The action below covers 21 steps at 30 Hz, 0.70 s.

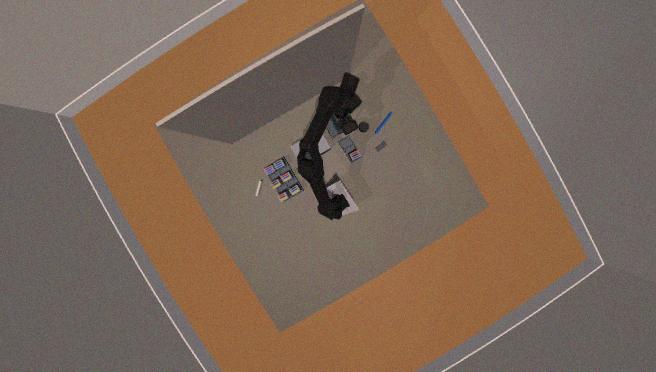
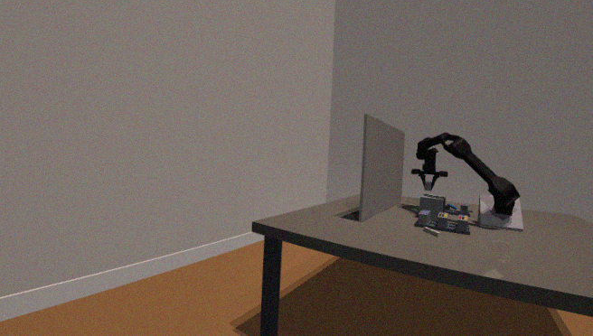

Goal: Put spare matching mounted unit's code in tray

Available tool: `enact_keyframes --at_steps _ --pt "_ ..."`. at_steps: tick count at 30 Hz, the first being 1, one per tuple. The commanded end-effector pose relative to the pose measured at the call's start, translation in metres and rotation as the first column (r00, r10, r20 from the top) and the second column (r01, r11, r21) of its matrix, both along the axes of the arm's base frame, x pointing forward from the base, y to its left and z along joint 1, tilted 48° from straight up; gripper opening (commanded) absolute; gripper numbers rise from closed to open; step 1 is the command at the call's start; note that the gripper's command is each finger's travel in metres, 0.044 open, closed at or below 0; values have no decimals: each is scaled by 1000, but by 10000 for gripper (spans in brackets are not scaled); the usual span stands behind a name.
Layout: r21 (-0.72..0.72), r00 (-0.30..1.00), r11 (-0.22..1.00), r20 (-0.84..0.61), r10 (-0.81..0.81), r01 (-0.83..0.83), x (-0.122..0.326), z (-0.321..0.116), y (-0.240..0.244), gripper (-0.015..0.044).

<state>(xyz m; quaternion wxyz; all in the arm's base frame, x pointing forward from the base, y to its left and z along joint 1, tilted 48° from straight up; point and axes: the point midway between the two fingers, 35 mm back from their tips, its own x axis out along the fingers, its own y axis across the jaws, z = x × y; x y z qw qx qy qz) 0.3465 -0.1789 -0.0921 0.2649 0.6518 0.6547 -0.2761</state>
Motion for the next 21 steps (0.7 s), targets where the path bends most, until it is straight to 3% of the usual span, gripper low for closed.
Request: enact_keyframes --at_steps 1,21 --pt "5 1000 1000 -2 -7 7 0 -3 3 0" --pt "8 1000 1000 -3 -5 5 1 -14 14 0"
